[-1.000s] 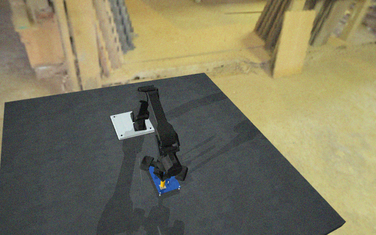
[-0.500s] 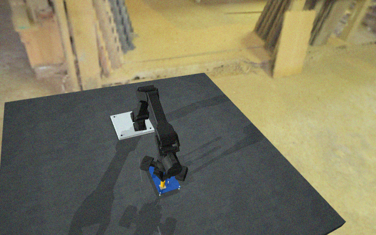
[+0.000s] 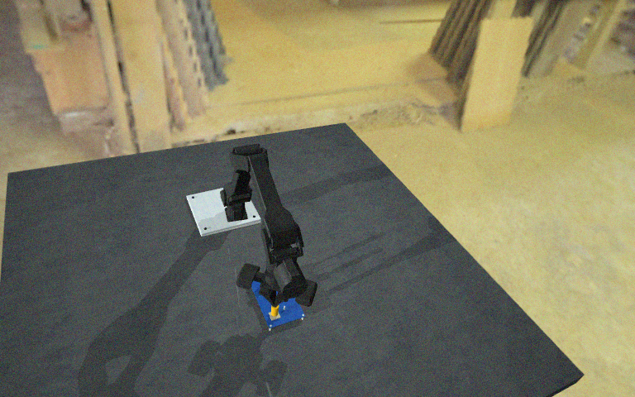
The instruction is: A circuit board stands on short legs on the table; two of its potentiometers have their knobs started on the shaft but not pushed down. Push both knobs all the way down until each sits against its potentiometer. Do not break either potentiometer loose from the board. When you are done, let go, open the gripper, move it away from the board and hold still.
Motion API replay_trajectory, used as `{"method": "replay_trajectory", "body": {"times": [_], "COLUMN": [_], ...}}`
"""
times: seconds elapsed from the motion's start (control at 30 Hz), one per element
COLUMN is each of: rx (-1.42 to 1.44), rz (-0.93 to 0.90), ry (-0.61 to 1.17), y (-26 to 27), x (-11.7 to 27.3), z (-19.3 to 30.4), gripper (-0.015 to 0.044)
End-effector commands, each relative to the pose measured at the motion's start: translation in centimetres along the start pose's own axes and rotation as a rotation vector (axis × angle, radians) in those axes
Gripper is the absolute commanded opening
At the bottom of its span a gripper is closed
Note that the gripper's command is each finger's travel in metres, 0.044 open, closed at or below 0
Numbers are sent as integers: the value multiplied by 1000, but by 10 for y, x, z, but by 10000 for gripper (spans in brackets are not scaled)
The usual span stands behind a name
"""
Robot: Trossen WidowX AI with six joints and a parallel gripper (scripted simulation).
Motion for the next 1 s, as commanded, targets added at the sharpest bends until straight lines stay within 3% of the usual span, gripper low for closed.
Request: {"method": "replay_trajectory", "body": {"times": [0.0,0.93,0.97], "rx": [4,4,1], "rz": [1,1,-2], "ry": [-1,-1,-3], "y": [-1,-1,0], "x": [-2,18,12], "z": [1,1,1], "gripper": [0,0,26]}}
Point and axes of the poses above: the point midway between the two fingers, 35 mm back from their tips, its own x axis back along the fingers, its own y axis across the jaws, z = x × y, the point moved 3 cm from there along x, back along the fingers, and after that the axes turned 4 degrees about x, right-handed, at the moved point
